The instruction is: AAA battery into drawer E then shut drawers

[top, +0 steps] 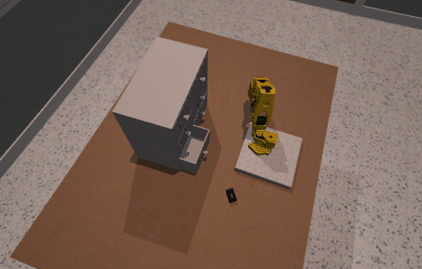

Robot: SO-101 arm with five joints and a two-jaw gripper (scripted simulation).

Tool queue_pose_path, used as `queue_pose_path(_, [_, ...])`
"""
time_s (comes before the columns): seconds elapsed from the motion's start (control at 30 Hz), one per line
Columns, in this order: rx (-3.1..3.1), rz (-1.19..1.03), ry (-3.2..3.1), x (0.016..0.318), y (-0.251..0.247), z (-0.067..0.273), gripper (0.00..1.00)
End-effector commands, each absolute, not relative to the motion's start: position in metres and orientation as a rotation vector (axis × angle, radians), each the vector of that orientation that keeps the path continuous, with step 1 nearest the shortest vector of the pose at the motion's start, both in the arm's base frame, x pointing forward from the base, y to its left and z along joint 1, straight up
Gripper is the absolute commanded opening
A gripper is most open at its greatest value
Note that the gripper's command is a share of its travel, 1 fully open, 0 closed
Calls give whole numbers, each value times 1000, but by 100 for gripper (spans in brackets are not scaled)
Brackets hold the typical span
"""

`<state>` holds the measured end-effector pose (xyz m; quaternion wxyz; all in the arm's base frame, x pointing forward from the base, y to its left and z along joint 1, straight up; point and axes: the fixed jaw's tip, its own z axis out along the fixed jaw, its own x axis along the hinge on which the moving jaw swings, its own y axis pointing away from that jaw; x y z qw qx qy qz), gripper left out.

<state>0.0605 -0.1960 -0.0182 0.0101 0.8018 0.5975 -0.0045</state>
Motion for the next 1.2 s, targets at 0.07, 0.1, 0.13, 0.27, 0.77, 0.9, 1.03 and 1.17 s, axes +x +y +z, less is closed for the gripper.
queue_pose_path(0.07, [2528, -1, 1864, 59, -192, -23, 0])
queue_pose_path(0.1, [2528, -1, 1864, 59, -192, -23, 0])
queue_pose_path(0.13, [2528, -1, 1864, 59, -192, -23, 0])
queue_pose_path(0.27, [2528, -1, 1864, 59, -192, -23, 0])
queue_pose_path(0.77, [2528, -1, 1864, 59, -194, -7, 0])
queue_pose_path(0.9, [2528, -1, 1864, 60, -194, 2, 0])
queue_pose_path(1.03, [2528, -1, 1864, 59, -194, 11, 0])
queue_pose_path(1.17, [2528, -1, 1864, 59, -194, 16, 0])
